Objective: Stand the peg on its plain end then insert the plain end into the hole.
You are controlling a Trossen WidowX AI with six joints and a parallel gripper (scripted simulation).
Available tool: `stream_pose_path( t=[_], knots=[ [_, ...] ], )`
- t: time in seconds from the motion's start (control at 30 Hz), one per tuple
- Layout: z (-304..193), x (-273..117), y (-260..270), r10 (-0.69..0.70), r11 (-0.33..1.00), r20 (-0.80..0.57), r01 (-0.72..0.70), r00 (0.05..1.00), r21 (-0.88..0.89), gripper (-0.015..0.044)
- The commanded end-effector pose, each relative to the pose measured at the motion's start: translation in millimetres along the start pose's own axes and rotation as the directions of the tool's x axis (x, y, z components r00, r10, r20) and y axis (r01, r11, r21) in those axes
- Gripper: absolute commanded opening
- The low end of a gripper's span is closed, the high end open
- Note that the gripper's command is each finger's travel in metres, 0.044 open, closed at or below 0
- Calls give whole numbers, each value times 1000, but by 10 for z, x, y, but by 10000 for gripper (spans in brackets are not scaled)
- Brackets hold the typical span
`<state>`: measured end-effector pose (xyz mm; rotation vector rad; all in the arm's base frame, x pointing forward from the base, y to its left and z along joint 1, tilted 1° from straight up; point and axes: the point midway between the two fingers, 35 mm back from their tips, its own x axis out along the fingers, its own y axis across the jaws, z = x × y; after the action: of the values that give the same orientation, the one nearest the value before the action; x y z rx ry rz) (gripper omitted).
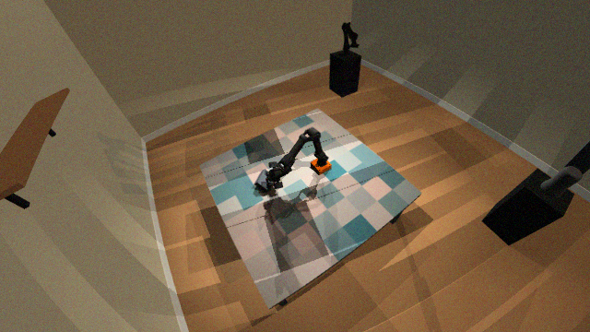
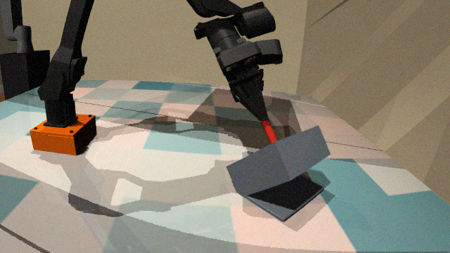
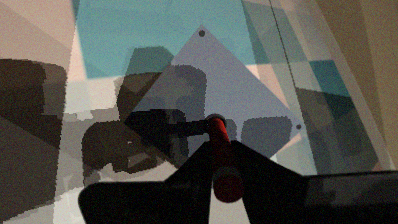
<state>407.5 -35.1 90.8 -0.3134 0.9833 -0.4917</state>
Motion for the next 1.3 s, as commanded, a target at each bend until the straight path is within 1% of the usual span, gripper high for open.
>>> stream_pose_path(
  t=[0.0,1.27],
  knots=[
    [-4,28,11,4,1000,-1,-4,1000,-3,0],
    [-6,261,14,3,1000,0,-3,1000,-3,0]
  ],
)
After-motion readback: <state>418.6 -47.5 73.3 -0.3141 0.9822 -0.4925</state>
